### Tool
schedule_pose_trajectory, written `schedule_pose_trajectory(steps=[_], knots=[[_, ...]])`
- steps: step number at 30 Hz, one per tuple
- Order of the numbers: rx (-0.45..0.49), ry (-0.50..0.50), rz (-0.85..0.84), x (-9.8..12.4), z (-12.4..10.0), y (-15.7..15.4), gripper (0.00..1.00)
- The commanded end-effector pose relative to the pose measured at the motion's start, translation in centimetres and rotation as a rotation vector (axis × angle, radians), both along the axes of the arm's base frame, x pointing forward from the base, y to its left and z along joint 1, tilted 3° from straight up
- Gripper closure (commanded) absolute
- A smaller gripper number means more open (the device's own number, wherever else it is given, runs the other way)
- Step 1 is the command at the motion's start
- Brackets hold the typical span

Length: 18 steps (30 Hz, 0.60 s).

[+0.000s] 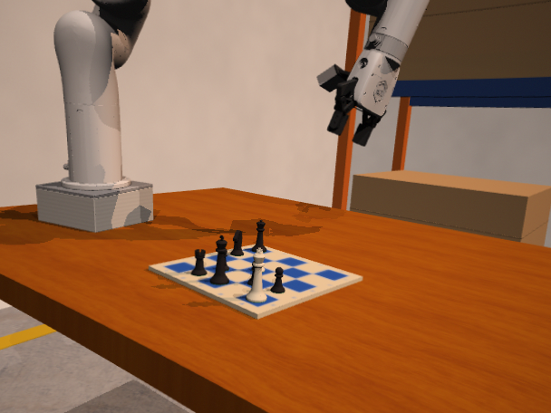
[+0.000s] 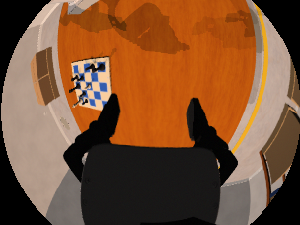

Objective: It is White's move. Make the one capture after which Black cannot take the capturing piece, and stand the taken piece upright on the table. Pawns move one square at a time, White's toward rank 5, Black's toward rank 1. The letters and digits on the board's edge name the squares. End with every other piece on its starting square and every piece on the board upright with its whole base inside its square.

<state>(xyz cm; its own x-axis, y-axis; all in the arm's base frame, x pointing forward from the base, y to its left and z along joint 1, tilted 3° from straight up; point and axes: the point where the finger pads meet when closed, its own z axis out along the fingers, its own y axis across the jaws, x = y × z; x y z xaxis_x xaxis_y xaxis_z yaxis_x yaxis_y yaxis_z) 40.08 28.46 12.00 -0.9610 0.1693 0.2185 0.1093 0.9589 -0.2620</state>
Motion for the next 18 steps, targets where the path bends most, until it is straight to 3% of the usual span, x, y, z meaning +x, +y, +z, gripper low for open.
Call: schedule_pose_trajectory(steps=[1,5,8,11,13,16,18], knots=[[-0.104,0.098,0.214,1.2,-1.9,-0.9,0.0],[-0.182,0.185,0.387,2.4,-4.0,-2.5,0.0],[-0.192,0.196,0.406,2.4,-4.0,-2.5,0.0],[-0.275,0.305,0.572,3.5,-6.0,-4.1,0.0],[-0.278,0.309,0.577,3.5,-6.0,-4.1,0.0],[-0.355,0.429,0.718,4.5,-7.7,-5.7,0.0],[-0.357,0.432,0.722,4.5,-7.7,-5.7,0.0]])
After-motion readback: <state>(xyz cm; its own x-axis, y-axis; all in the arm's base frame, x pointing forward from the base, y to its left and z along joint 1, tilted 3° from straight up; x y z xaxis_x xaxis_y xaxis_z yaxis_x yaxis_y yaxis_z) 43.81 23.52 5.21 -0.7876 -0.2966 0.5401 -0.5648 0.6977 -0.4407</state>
